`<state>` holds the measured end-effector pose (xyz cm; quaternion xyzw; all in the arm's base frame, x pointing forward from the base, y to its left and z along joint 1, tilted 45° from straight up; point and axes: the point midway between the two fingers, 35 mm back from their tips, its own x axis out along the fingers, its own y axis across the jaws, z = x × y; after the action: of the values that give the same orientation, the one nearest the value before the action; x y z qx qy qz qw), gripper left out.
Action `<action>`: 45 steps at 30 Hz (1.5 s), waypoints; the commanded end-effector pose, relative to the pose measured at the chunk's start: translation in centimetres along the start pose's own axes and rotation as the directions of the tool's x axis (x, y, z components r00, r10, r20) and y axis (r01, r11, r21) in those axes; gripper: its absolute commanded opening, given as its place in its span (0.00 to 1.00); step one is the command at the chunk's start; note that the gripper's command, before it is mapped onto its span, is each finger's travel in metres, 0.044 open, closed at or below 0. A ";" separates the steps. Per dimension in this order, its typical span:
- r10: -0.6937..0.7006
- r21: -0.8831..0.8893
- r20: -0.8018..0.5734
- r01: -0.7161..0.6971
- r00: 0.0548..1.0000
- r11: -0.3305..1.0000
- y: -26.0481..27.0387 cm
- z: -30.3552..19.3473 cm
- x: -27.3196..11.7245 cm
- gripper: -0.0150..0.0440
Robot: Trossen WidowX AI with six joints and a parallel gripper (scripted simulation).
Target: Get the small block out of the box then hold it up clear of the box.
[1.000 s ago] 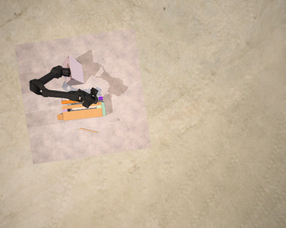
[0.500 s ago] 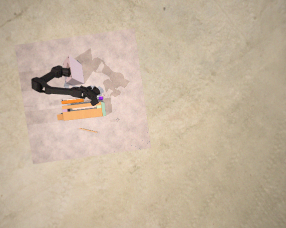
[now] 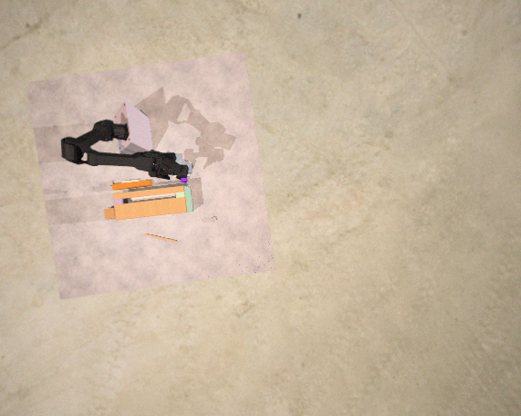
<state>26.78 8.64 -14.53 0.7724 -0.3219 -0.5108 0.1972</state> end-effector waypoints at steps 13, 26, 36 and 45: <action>0.010 -0.154 -0.030 -0.014 1.000 0.988 1.1 3.0 8.0 0.74; 0.012 -0.155 -0.030 -0.016 0.999 0.988 1.4 3.8 9.8 0.74; 0.010 -0.152 -0.027 -0.014 1.000 0.988 1.4 4.4 11.3 0.74; 0.011 -0.153 -0.029 -0.016 1.000 0.988 1.4 5.0 12.7 0.74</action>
<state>25.37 -0.73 -23.70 0.7609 -0.2827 -0.5226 0.2607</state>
